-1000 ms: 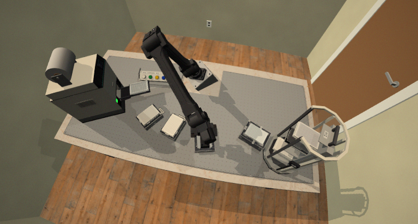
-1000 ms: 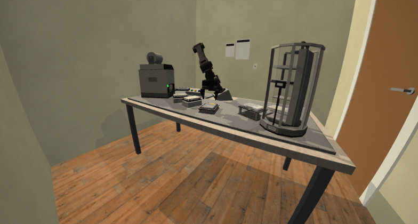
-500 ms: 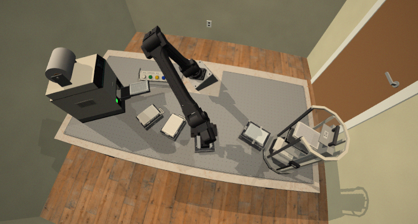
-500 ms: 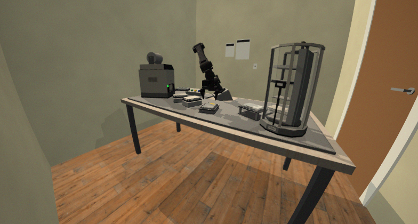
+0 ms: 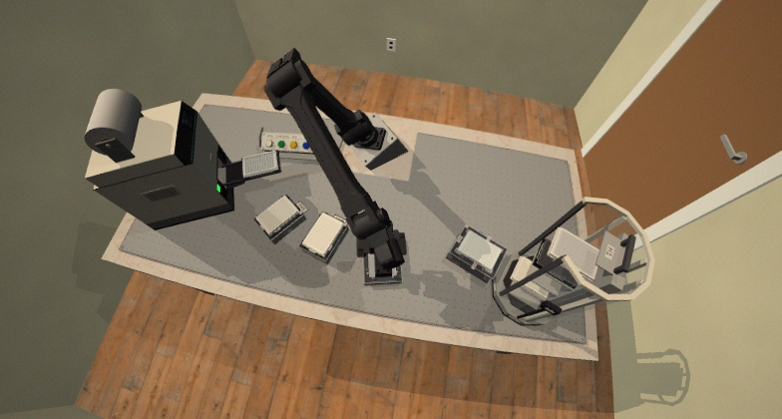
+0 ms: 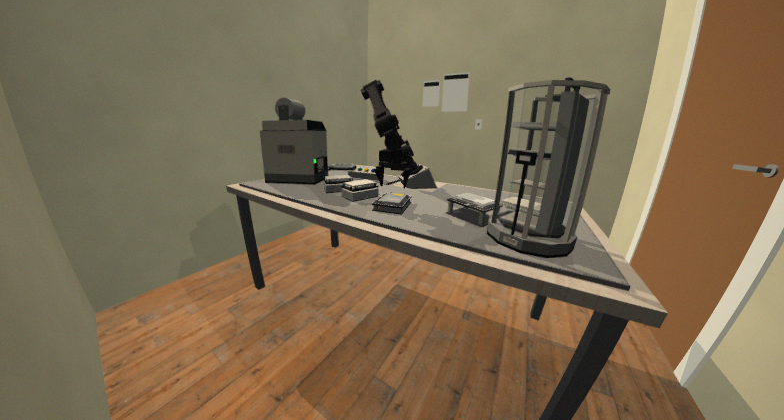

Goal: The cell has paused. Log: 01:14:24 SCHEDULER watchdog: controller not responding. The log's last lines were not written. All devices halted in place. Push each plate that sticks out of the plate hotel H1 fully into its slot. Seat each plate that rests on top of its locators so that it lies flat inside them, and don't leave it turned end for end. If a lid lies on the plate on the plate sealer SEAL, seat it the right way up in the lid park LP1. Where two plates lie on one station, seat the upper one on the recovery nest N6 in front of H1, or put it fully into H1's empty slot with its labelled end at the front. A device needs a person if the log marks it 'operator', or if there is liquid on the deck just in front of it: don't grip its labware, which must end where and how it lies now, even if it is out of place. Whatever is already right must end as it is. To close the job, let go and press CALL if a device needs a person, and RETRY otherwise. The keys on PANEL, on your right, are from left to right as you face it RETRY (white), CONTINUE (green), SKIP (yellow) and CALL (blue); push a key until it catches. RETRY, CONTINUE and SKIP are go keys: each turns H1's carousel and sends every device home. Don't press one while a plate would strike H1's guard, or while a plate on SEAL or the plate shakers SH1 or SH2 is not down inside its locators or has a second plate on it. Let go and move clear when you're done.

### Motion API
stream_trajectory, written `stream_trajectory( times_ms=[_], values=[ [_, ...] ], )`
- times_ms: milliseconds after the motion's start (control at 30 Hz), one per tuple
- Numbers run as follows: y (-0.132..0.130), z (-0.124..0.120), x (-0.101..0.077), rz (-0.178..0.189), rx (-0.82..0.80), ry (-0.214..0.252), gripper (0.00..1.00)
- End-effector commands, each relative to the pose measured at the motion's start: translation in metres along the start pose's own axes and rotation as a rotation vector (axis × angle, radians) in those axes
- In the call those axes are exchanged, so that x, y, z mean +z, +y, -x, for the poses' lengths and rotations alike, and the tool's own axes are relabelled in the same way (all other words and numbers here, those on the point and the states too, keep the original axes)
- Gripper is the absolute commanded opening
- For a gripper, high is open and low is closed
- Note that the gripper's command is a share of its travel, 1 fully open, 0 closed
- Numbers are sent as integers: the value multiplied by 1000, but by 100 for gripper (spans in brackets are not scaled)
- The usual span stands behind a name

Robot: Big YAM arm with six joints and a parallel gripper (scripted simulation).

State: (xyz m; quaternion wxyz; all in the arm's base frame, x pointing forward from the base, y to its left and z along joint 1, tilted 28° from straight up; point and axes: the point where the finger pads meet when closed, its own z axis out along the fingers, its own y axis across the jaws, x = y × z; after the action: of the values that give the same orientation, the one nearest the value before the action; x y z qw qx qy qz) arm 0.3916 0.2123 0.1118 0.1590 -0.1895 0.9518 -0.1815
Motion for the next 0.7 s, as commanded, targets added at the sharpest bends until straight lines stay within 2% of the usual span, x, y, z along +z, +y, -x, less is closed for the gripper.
stream_trajectory(
  times_ms=[0, 133, 167, 200, 267, 467, 533, 567, 600, 667],
  values=[
    [0, 10, -9, 3, 9, -17, 100],
    [0, 10, -9, 3, 9, -17, 100],
    [9, 18, -15, 4, 4, -20, 100],
    [9, 18, -18, 4, 4, -20, 100],
    [3, 21, -37, 13, 21, -50, 100],
    [3, 21, -53, 13, 21, -51, 100],
    [3, 21, -53, 13, 21, -51, 100],
    [9, 18, -43, 4, 5, -21, 100],
    [9, 18, -46, 6, 6, -23, 100],
    [3, 20, -64, 15, 21, -51, 100]
  ],
)
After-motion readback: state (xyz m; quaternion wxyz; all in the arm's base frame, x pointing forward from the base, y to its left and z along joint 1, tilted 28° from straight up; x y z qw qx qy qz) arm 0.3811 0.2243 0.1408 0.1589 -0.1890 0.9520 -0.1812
